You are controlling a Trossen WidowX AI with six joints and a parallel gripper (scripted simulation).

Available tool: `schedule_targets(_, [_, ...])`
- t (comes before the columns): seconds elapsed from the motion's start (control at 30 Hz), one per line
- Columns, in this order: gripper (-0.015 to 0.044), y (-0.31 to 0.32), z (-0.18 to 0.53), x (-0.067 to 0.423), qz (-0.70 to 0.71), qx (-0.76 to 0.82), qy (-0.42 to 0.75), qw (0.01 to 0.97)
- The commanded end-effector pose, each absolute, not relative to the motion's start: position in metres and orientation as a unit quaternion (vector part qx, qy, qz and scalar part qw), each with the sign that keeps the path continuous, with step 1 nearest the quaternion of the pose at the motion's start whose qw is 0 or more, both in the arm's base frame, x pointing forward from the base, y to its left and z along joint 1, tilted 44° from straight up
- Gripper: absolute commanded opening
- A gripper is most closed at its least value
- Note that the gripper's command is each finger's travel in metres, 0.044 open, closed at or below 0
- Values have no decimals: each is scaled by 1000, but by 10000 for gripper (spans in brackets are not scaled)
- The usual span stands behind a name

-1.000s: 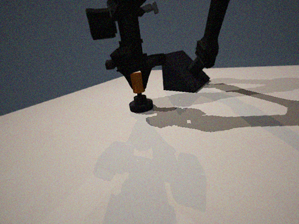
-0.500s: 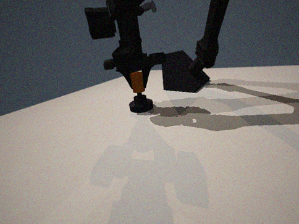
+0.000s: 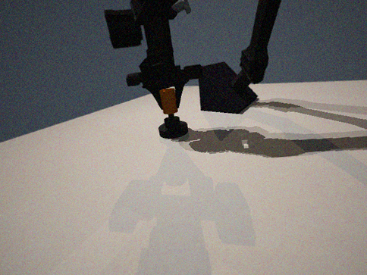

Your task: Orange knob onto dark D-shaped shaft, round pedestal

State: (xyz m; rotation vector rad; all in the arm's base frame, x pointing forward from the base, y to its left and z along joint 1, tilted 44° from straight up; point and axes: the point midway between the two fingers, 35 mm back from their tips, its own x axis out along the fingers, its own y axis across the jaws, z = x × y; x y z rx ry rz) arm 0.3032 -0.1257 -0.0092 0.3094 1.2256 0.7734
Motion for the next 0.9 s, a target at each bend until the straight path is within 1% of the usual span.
schedule_targets(0.0, [0, -126, -9, 303, 353, 138, 556, 740])
schedule_targets(0.57, [0, -128, -7, 304, 353, 138, 556, 740])
schedule_targets(0.87, [0, -129, -8, 305, 409, 60, 517, 750])
